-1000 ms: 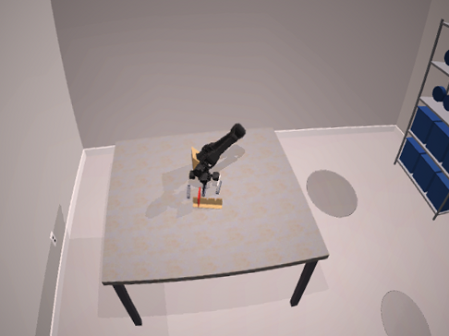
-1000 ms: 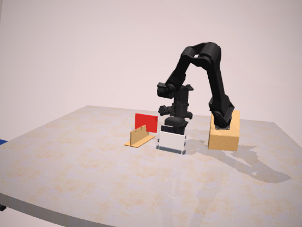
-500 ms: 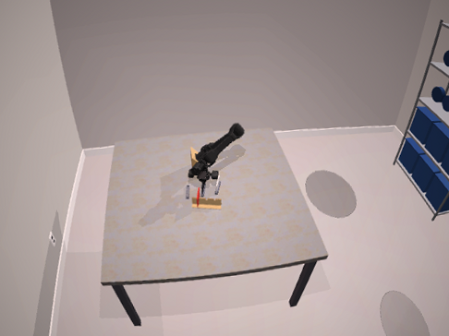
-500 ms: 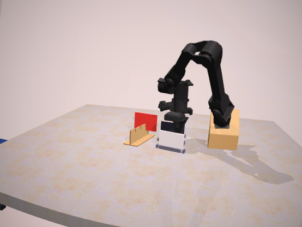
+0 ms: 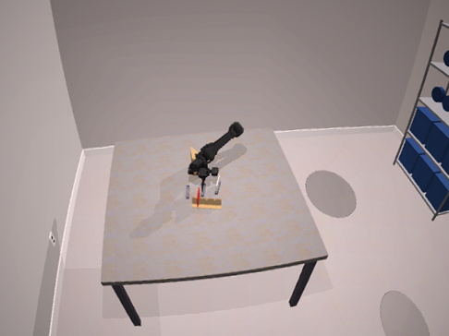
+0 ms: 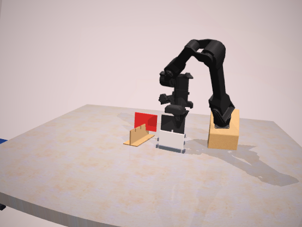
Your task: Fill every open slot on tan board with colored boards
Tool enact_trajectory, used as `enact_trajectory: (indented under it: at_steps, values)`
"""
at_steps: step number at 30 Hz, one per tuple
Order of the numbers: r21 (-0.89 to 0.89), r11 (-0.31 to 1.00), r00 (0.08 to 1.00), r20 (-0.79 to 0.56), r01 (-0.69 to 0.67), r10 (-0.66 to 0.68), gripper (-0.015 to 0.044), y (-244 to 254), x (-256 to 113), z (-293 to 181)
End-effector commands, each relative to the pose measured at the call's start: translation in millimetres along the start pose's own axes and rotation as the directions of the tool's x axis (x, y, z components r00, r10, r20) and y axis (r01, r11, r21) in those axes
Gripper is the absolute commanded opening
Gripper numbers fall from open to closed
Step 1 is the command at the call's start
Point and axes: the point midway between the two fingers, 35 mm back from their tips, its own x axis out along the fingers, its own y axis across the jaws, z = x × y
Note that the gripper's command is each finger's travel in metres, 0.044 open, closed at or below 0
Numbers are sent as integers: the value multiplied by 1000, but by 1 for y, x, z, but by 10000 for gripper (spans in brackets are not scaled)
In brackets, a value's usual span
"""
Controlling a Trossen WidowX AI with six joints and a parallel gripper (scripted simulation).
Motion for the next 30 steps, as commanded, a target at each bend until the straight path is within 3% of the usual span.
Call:
enact_trajectory:
  at_steps: [1, 30]
  values:
    - [-7, 1000, 1000, 5, 5, -5, 0, 0, -8, 1]
    - [-6, 1000, 1000, 4, 7, -7, 0, 0, -67, 0]
